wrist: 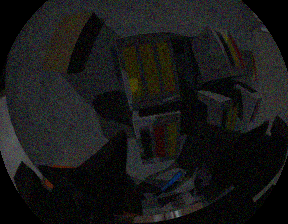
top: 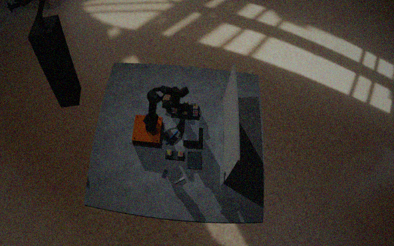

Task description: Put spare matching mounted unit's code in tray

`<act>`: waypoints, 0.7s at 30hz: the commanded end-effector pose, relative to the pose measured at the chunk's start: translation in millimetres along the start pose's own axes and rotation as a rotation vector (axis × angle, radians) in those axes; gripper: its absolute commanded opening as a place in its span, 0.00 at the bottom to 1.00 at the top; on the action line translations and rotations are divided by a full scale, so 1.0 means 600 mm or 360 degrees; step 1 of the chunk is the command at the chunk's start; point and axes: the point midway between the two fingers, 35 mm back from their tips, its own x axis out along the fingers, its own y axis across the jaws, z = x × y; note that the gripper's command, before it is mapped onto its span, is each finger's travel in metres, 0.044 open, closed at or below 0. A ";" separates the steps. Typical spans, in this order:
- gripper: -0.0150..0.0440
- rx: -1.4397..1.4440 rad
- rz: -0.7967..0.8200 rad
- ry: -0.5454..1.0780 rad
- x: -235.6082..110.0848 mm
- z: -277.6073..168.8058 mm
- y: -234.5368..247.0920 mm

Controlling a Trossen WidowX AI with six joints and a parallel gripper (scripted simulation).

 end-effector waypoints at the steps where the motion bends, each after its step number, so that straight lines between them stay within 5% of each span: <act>1: 0.76 -0.0008 0.0008 0.0001 0.013 -0.002 0.003; 13: 0.76 -0.0008 0.0008 0.0001 0.028 -0.004 0.005; 21: 0.47 0.0003 0.0004 0.0004 0.026 -0.004 0.003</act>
